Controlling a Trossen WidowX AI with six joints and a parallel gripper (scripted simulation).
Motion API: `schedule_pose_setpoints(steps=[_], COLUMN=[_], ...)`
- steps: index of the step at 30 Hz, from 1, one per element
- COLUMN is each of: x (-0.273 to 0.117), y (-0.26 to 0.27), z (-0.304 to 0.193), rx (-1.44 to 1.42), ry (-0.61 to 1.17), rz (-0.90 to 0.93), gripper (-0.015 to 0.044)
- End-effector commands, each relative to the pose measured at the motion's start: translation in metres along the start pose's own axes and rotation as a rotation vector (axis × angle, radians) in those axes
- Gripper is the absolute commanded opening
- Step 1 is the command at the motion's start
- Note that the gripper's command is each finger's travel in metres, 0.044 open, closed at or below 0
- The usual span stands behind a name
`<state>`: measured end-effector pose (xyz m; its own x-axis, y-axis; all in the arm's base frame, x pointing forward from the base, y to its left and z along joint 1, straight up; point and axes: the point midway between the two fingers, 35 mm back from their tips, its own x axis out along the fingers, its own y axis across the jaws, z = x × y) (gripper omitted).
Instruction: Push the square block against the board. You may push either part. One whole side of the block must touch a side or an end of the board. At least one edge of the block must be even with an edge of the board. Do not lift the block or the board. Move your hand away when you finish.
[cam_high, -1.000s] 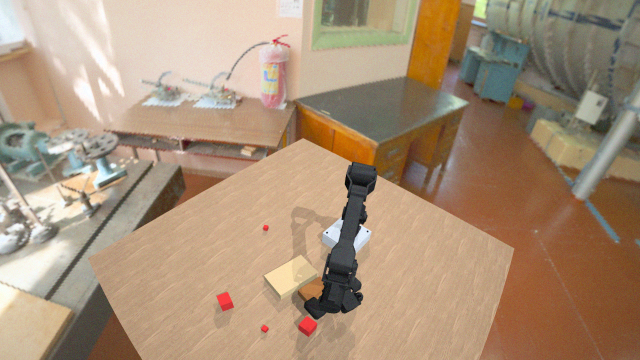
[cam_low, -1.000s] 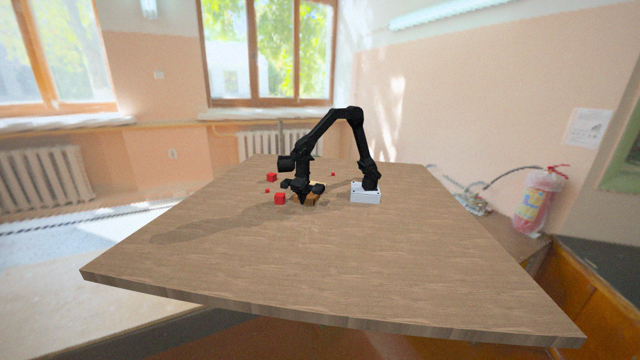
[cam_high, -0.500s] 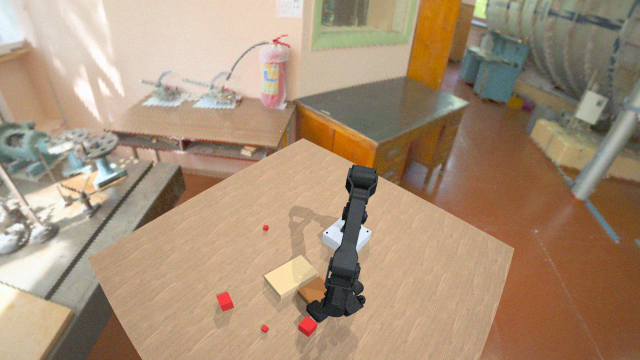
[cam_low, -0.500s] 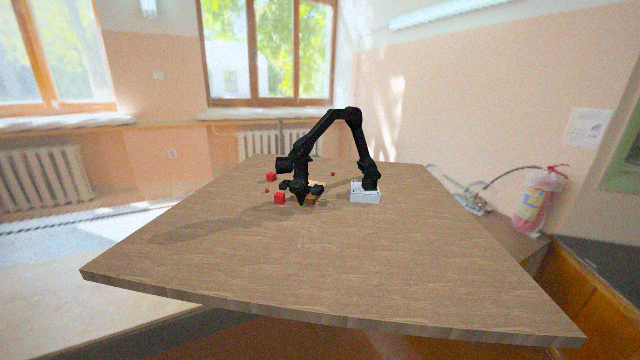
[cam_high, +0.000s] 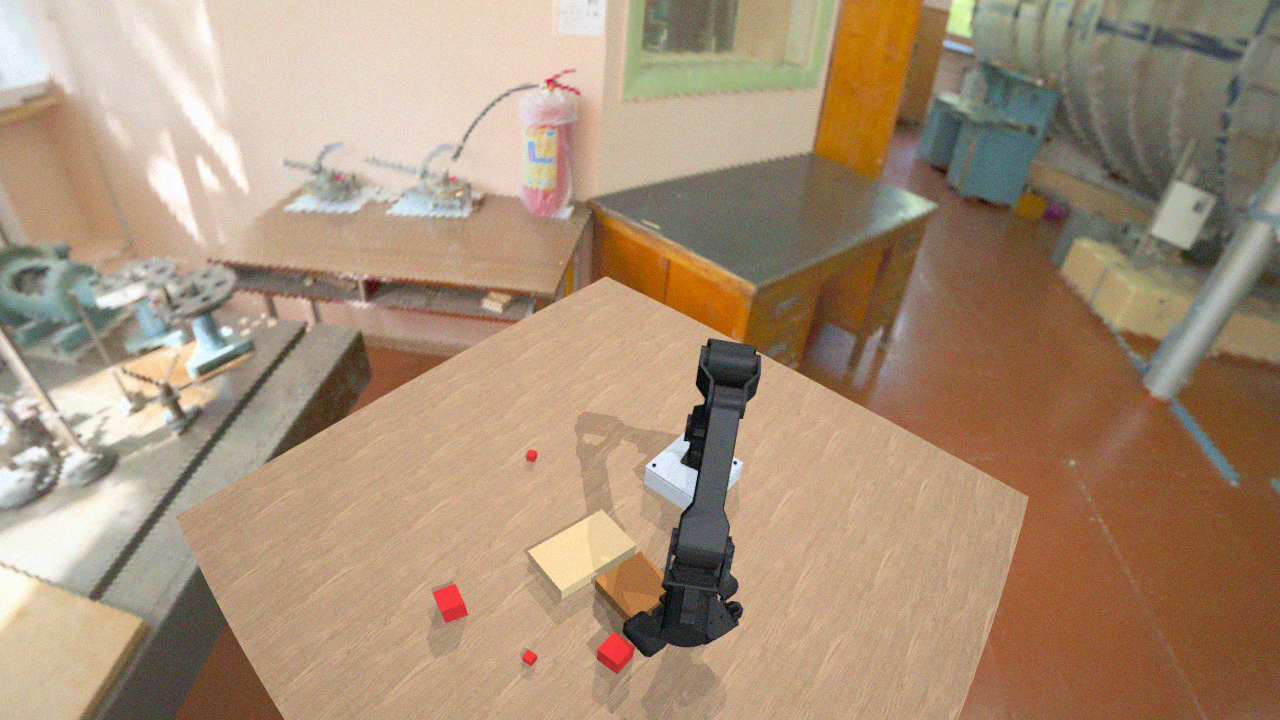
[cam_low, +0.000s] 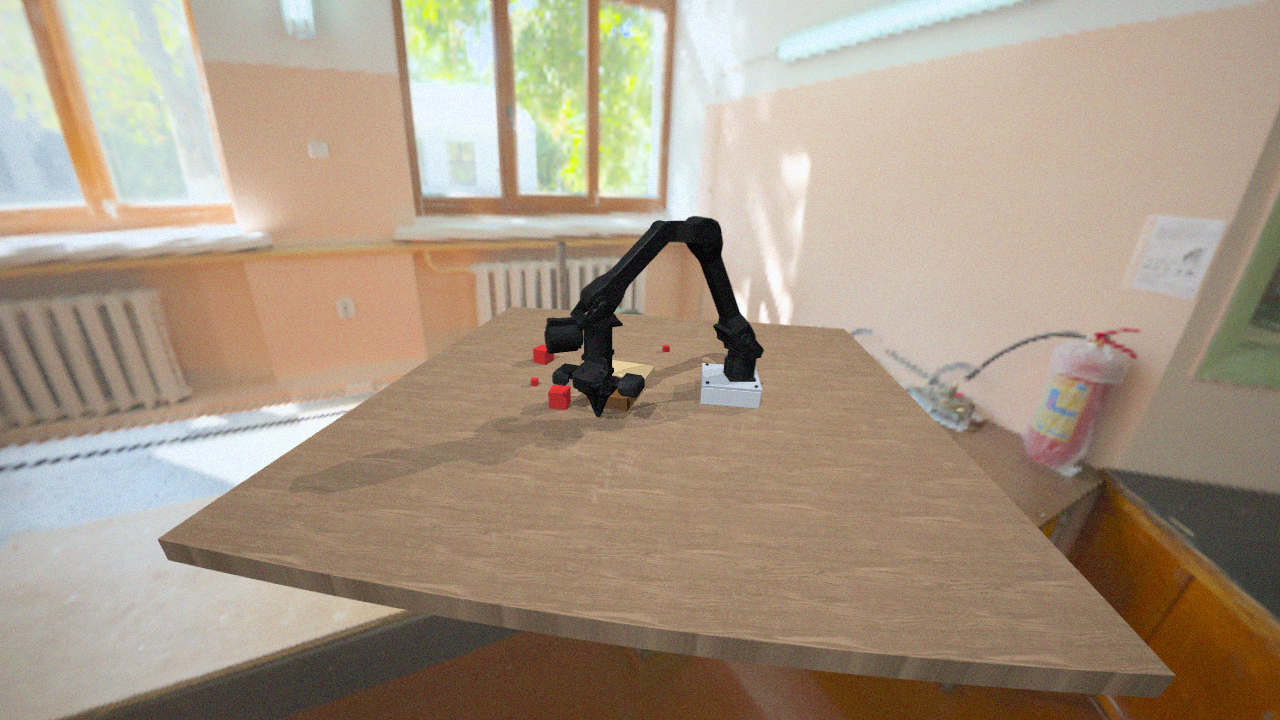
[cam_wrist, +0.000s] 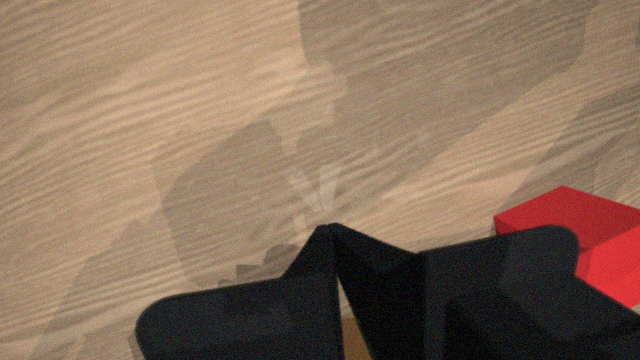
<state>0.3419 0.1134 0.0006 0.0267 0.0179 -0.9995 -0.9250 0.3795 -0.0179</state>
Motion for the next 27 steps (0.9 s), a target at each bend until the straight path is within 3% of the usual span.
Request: schedule_pose_setpoints(steps=[1, 5, 10, 22, 27], x=[0.0, -0.003, -0.055, -0.055, -0.003], y=[0.0, 0.0, 0.001, 0.0, -0.002], z=[0.007, 0.007, 0.007, -0.021, -0.022], rx=[0.003, 0.0, 0.003, 0.001, 0.001], ry=[0.003, -0.001, 0.003, 0.005, 0.005], rz=[-0.004, 0.0, -0.004, -0.004, -0.004], gripper=[0.0, 0.0, 0.0, 0.0, 0.0])
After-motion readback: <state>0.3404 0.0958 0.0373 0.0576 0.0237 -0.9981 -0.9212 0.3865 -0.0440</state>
